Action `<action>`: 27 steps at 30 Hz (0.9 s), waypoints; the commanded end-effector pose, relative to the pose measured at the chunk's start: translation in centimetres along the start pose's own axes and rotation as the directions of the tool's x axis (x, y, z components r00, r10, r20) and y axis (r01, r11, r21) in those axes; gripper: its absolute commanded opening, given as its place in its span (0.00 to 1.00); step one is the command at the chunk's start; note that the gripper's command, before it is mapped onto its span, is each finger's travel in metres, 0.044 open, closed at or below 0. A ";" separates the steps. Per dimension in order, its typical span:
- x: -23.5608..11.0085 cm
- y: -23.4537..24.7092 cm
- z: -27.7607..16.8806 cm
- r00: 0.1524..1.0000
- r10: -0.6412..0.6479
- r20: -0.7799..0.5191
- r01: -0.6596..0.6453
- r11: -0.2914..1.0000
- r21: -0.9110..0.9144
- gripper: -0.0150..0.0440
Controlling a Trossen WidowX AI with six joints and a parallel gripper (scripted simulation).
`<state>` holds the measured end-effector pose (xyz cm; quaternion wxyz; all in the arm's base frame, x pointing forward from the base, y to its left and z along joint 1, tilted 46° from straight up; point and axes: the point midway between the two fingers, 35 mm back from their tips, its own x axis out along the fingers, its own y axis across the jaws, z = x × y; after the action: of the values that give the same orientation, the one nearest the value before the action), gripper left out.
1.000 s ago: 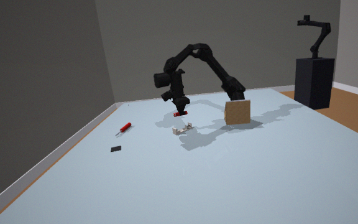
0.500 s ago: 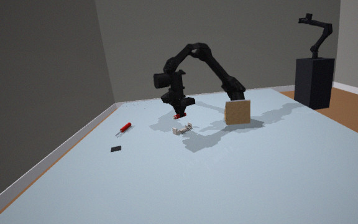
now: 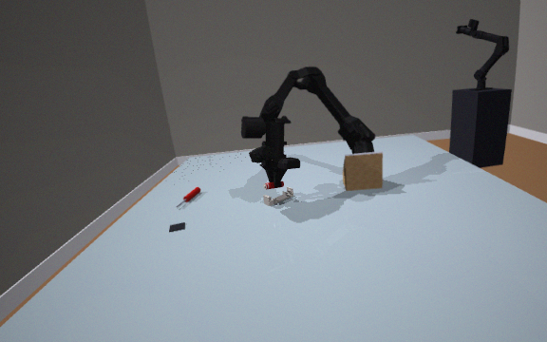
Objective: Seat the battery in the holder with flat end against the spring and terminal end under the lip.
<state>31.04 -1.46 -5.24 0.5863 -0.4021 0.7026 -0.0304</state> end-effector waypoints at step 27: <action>1.9 -0.1 -0.9 0.983 0.013 0.185 -0.012 1.000 -0.007 0.35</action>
<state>30.52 -2.90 -6.38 0.6442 -0.4014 0.6510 0.0066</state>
